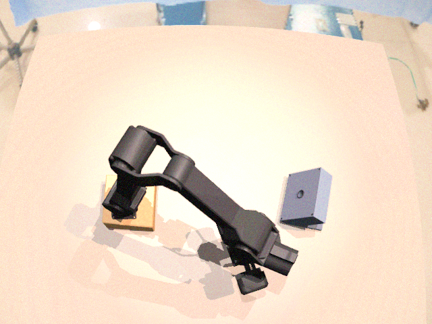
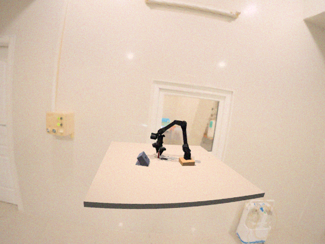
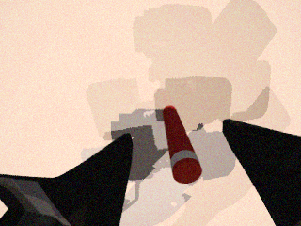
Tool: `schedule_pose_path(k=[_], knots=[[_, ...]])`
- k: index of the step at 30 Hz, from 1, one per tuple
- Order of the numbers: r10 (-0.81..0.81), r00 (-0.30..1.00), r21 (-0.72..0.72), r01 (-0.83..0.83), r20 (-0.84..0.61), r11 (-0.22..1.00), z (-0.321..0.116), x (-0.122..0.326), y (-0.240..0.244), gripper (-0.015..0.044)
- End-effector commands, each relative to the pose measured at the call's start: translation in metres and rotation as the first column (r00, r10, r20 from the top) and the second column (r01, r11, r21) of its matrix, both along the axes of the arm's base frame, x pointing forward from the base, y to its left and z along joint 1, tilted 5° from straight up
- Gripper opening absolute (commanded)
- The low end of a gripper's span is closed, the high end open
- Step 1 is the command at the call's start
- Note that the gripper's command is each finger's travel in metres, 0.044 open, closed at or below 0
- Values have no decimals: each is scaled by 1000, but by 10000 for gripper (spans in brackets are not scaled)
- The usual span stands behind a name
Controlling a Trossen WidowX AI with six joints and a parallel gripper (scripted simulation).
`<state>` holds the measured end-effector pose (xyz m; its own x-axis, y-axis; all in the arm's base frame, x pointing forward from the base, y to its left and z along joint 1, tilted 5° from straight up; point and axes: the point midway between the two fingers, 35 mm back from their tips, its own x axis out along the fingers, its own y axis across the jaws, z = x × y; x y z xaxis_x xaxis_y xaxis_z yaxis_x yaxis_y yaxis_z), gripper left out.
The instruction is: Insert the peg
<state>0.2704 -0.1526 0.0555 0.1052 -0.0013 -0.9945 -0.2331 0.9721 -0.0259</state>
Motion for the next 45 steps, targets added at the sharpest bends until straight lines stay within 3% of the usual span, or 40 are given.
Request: schedule_pose_path(k=[1,8,15,38,45], knots=[[0,1000,0,0,1,1000,1,0,0,230],[0,1000,0,0,1,1000,1,0,0,46],[0,1000,0,0,1,1000,1,0,0,0],[-4,1000,4,4,1,1000,77,-9,0,0],[9,1000,-5,-9,4,1000,79,-10,1,0]])
